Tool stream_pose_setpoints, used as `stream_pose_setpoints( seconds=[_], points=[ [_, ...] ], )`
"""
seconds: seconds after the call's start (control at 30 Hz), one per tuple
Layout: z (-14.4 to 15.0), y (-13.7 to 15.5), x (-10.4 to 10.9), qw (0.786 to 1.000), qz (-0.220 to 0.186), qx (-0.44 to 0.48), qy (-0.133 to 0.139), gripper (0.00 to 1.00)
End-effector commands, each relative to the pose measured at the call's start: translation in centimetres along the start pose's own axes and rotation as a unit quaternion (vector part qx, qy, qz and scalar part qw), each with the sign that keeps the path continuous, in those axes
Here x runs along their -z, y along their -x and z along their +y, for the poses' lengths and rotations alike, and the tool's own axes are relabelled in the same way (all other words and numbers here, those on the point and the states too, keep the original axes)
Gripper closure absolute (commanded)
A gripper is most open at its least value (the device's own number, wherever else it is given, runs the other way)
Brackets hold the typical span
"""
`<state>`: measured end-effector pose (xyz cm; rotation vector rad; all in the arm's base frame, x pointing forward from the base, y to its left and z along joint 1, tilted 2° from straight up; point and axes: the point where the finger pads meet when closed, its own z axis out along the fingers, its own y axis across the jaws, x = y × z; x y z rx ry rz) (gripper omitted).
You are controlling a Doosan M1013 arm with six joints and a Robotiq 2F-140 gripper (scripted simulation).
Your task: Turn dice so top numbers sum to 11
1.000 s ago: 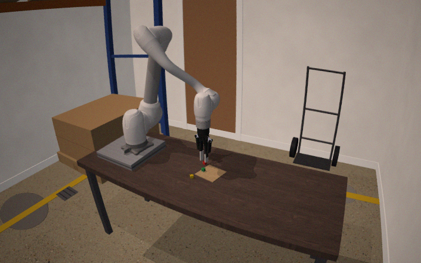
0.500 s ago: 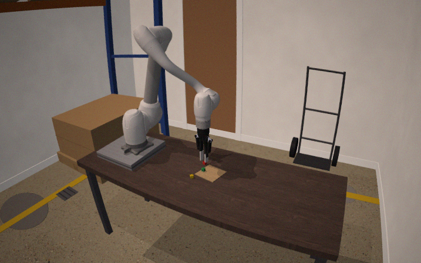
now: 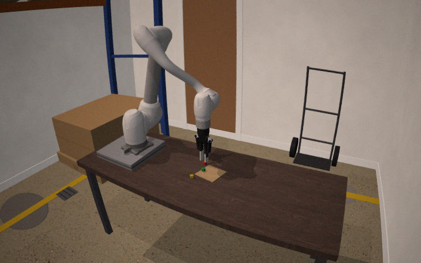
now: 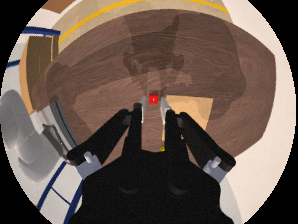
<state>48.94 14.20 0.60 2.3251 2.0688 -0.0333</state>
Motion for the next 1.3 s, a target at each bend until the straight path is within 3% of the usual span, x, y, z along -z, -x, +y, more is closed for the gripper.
stream_pose_setpoints(
  seconds=[0.0,0.83,1.27],
  points=[
    [0.0,0.0,0.0,1.000,0.000,0.000,0.000,0.79],
    [0.0,0.0,-2.3,1.000,0.000,0.000,0.000,0.79],
    [0.0,0.0,-2.4,1.000,0.000,0.000,0.000,0.79]
  ],
)
